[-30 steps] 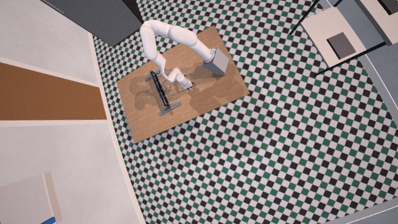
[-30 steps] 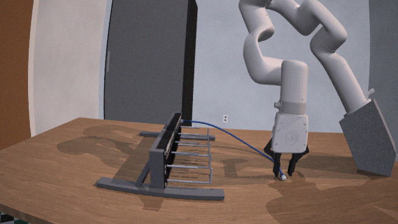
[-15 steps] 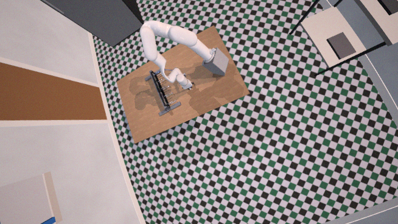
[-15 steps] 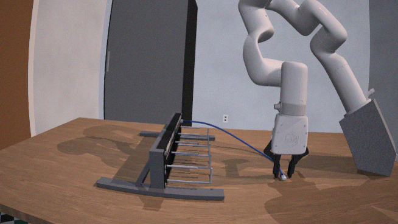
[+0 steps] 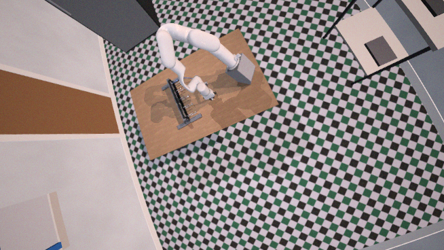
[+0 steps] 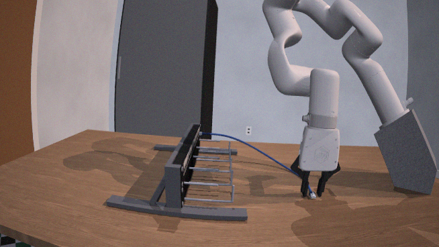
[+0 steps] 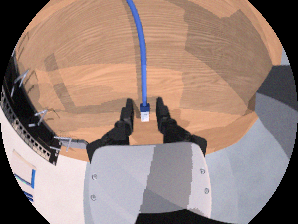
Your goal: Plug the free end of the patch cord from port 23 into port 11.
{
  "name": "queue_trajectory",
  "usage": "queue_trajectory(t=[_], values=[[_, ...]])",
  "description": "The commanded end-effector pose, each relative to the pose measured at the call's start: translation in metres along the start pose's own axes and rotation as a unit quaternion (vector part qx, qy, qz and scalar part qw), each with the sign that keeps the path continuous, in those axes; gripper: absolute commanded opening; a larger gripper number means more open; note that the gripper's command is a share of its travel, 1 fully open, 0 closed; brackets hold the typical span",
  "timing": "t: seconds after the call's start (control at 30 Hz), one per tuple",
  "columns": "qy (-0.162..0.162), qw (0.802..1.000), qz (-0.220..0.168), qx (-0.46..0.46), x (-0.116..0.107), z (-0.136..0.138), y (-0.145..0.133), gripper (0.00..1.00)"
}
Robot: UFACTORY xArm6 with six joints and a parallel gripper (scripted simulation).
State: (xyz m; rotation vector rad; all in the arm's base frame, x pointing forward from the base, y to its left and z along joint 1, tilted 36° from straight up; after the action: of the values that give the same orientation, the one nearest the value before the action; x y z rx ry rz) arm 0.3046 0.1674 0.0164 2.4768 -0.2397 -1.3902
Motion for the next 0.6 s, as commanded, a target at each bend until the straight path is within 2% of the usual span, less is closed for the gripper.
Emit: queue_trajectory(t=[0.0, 0.37, 0.4, 0.57], values=[[0.001, 1.0, -0.001, 0.0, -0.0003, -0.0005, -0.0004, 0.38], [0.001, 1.0, -0.001, 0.0, -0.0004, -0.0005, -0.0004, 0.38], [0.001, 1.0, -0.001, 0.0, -0.0004, -0.0005, -0.0004, 0.0], [0.001, 1.0, -0.001, 0.0, -0.0003, -0.0004, -0.0004, 0.0]])
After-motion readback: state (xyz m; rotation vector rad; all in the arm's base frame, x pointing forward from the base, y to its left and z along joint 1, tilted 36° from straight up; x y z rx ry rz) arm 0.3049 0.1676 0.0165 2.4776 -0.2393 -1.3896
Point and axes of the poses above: the point where the finger pads meet when closed, its own x axis out along the fingers, its own z axis across the jaws, y = z × x, the point moved 7 cm from there along -x, back along the fingers, and after that the axes turned 4 degrees about x, right-handed, at the moved point
